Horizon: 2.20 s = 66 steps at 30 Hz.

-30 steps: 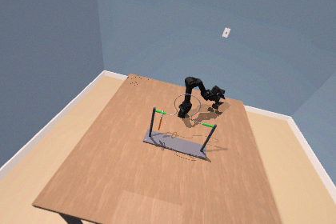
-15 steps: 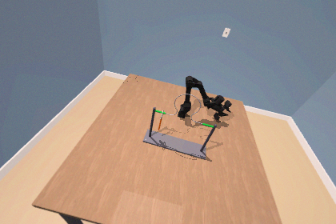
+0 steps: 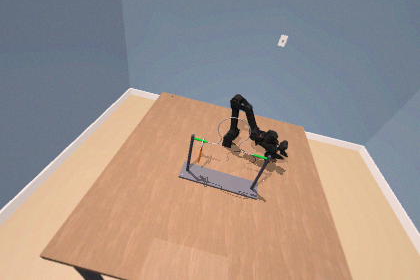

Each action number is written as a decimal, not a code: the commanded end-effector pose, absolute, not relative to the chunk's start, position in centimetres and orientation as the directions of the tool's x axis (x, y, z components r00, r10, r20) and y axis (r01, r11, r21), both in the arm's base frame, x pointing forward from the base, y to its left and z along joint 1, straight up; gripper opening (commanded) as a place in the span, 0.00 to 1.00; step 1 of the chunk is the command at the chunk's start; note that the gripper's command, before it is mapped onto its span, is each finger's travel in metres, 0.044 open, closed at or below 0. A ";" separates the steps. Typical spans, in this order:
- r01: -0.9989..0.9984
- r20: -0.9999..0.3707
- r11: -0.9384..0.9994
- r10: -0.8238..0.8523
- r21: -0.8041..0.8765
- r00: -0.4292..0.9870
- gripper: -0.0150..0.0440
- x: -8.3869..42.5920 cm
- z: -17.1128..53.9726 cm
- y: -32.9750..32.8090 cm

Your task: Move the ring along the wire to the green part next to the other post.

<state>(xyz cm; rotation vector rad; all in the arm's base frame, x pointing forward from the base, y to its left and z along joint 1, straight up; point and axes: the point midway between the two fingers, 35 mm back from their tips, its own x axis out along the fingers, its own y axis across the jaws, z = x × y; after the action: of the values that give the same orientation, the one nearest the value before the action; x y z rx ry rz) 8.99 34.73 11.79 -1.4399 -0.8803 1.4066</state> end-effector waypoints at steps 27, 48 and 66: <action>-0.602 -0.321 0.101 0.770 -0.792 0.552 0.53 26.7 9.8 18.0; -0.571 -0.243 0.564 0.552 -0.597 0.798 0.53 29.8 8.9 3.9; -0.302 -0.152 0.861 0.262 -0.409 0.953 0.53 26.5 8.3 -8.1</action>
<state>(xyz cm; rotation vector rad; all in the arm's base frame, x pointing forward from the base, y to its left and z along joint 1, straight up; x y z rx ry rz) 27.56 -6.69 8.63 -0.4946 0.0831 0.3444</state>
